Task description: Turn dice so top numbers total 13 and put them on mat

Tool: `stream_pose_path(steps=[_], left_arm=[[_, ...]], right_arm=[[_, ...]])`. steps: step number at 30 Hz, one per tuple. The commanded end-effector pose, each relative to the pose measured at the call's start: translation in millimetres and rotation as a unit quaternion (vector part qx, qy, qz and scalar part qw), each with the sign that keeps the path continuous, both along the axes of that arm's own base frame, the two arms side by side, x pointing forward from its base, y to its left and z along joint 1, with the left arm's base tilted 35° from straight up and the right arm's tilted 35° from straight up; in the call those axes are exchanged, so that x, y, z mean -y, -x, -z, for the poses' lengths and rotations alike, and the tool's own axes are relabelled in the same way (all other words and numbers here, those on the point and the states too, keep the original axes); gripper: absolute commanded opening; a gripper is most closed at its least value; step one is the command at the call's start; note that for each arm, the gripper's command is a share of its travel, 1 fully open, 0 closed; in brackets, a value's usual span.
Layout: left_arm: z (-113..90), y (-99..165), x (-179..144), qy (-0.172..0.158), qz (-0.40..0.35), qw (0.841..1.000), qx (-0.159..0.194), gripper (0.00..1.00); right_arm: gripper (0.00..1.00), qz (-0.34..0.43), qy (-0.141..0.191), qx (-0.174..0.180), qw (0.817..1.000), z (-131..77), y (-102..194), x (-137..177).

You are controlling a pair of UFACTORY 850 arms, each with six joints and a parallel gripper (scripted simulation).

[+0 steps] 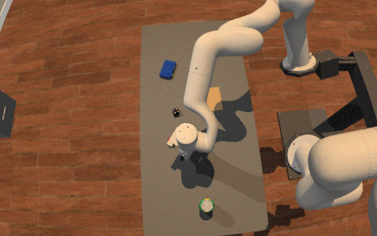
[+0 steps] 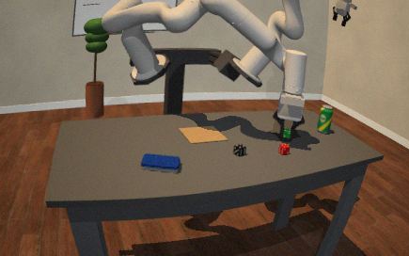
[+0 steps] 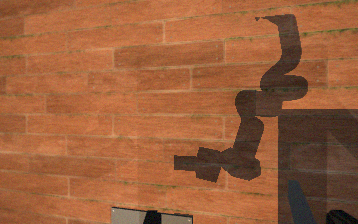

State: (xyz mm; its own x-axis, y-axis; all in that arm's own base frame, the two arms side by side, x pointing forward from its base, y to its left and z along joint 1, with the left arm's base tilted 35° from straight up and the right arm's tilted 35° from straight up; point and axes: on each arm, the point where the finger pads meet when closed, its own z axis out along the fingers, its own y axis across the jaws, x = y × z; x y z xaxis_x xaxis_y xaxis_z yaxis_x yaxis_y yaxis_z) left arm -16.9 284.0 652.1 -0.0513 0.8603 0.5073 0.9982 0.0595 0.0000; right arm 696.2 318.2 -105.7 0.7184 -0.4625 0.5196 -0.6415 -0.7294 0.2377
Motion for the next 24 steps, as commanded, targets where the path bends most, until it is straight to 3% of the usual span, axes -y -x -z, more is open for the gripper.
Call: stream_pose_path(steps=[1,11,24], left_arm=[[-0.8,0.1,0.1,-0.001,0.0,1.0,0.0,1.0],[-0.8,0.1,0.1,-0.001,0.0,1.0,0.0,1.0],[-0.8,0.1,0.1,-0.001,0.0,1.0,0.0,1.0]], right_arm=[[0.28,-0.001,-0.001,0.001,1.0,-18.4,5.1,-11.5],[0.28,-0.001,-0.001,0.001,1.0,-60.5,19.0,-37.2],[0.28,-0.001,-0.001,0.001,1.0,-64.0,20.2,-39.4]])
